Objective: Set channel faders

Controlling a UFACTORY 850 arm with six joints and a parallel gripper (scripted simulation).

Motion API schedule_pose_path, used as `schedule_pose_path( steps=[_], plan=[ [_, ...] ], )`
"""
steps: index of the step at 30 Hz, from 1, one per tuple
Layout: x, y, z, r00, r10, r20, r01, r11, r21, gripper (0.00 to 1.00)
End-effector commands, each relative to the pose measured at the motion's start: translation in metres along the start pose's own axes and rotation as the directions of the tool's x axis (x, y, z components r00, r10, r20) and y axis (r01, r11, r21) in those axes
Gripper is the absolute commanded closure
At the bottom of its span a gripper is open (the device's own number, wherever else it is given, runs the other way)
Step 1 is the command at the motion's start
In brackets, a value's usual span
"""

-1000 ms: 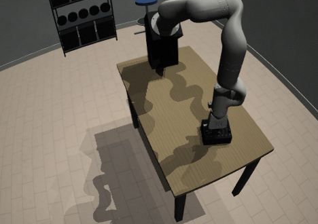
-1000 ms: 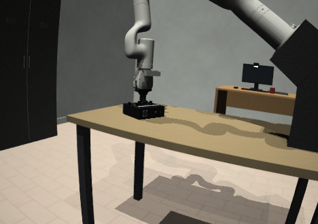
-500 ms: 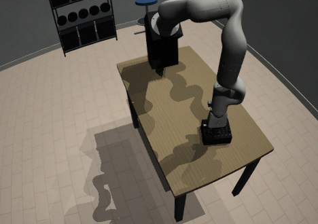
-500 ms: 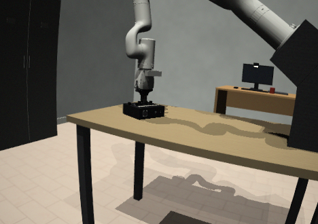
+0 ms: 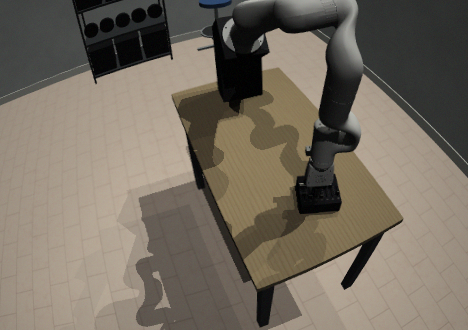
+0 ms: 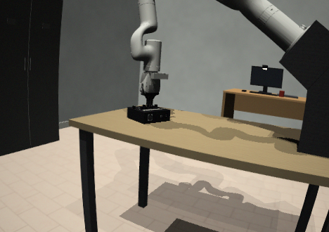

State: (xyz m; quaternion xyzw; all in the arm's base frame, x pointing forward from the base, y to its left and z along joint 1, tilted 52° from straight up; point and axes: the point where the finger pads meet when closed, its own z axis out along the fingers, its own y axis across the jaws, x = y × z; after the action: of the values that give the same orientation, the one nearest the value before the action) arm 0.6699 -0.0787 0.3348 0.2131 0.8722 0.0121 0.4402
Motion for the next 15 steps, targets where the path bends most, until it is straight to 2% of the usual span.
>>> schedule_pose_path(
  steps=[1, 15],
  plan=[
    [0.0004, 0.0003, -0.0003, 1.0, 0.0, 0.001, 0.0, 1.0, -0.001, 1.0],
    [0.0037, 0.0003, -0.0003, 1.0, 0.0, 0.001, 0.0, 1.0, -0.001, 1.0]
  ],
)
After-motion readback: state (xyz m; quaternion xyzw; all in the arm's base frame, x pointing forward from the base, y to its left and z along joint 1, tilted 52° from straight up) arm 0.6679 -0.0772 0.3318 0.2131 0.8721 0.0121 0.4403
